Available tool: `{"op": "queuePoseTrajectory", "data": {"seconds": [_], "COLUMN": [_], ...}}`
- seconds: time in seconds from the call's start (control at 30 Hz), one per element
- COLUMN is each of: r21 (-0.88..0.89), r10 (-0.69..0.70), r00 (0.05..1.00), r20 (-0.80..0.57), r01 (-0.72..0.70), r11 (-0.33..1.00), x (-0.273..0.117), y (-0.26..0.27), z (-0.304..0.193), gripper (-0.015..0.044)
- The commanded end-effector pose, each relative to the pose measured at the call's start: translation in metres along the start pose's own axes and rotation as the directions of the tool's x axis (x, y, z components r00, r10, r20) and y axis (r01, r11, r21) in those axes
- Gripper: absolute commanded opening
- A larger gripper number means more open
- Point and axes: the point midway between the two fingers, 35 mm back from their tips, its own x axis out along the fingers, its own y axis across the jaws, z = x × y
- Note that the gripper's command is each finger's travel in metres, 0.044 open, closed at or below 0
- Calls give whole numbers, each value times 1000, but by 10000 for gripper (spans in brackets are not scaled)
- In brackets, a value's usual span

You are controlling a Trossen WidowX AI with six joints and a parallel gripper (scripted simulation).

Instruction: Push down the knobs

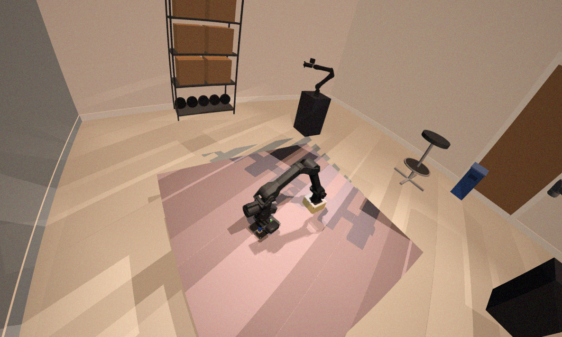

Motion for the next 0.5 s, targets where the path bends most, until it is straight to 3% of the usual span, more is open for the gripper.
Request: {"op": "queuePoseTrajectory", "data": {"seconds": [0.0, 0.47], "r21": [1, 1], "r10": [-4, -4], "r00": [1000, 1000], "r20": [12, 12], "r01": [4, 4], "r11": [1000, 1000], "x": [4, -19], "y": [0, 0], "z": [-2, -1], "gripper": [0, 0]}}
